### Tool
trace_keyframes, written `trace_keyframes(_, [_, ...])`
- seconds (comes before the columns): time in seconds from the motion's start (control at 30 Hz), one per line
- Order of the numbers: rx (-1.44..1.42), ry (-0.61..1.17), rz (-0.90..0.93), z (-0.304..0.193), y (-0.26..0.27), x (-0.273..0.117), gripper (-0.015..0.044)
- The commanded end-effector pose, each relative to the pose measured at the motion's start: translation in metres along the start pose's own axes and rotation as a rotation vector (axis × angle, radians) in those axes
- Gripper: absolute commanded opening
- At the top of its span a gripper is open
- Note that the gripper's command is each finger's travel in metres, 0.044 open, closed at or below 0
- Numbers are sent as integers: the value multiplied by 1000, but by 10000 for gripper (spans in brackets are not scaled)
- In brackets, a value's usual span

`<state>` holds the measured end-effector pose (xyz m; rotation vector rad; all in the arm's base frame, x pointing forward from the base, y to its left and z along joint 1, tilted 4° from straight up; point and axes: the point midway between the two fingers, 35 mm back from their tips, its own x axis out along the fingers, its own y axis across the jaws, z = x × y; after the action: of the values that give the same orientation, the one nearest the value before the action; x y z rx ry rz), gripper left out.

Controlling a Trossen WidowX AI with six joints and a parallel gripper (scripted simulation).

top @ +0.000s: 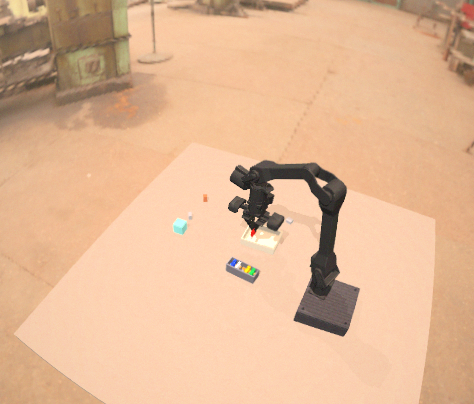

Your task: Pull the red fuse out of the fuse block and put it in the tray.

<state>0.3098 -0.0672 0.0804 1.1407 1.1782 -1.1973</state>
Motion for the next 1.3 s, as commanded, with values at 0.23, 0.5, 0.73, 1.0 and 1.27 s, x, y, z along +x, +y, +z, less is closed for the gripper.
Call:
trace_keyframes(0.23, [-2,-6,-17,58,-7,4,0])
trace_keyframes(0.5, [-2,-6,-17,60,-7,12,0])
trace_keyframes(0.73, [-2,-6,-17,60,-7,23,0])
trace_keyframes(1.0, [-2,-6,-17,60,-7,36,0])
trace_keyframes(1.27, [-2,-6,-18,60,-8,44,0])
